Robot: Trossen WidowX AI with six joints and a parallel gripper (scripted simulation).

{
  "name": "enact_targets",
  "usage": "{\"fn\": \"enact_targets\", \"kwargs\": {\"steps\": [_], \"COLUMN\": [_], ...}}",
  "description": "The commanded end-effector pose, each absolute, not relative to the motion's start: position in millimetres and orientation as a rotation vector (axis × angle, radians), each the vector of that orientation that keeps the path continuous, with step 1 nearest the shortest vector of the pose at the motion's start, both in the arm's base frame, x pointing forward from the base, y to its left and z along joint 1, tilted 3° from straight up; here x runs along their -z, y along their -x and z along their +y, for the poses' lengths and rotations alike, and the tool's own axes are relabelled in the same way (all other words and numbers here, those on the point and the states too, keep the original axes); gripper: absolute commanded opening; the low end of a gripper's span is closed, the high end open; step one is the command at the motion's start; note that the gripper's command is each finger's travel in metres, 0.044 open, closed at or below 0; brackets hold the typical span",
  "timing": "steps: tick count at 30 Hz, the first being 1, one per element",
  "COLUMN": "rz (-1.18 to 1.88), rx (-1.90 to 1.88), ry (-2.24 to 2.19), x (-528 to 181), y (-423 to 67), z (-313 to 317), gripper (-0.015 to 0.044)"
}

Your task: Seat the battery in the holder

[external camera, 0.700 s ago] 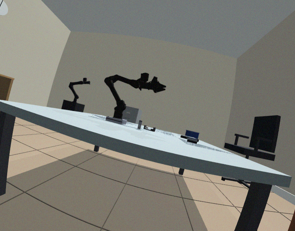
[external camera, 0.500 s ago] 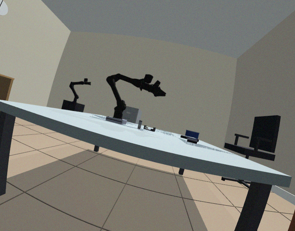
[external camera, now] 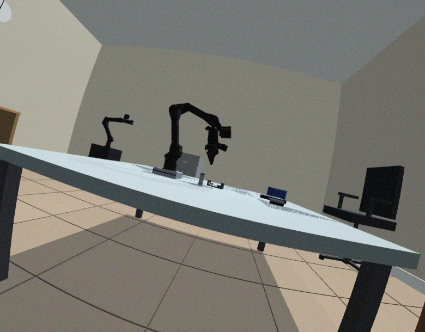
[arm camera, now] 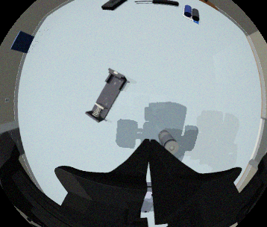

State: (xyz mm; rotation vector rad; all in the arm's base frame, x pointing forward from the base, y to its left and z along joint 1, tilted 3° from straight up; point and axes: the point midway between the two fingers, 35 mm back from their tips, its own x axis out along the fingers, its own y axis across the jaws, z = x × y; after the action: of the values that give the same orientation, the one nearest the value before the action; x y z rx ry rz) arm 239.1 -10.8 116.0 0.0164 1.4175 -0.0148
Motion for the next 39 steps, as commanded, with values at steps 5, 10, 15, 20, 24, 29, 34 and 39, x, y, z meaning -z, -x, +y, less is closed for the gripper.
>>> {"fn": "enact_targets", "kwargs": {"steps": [5, 10, 15, 20, 24, 29, 34, 39], "rz": [1.594, 1.599, 1.599, 1.594, 1.594, 1.594, 1.594, 1.594], "rx": [0.013, 0.029, 0.027, 0.012, 0.013, 0.013, 0.014, 0.015], "ry": [-0.009, -0.035, -0.031, -0.008, -0.008, -0.007, -0.007, -0.006], "x": [-114.6, -92.4, -55.9, -35.0, -35.0, -35.1, -35.2, -35.3], "y": [-215.6, -216.8, -215.9, -213.4, -214.0, -214.8, -215.4, -215.7], "z": [-12.4, -12.0, -12.2, -12.6, -16.6, -24.6, -32.6, -40.8], "gripper": [0.0, 0.0, 0.0, 0.0, 0.0, 0.0, 0.0, 0.0]}}
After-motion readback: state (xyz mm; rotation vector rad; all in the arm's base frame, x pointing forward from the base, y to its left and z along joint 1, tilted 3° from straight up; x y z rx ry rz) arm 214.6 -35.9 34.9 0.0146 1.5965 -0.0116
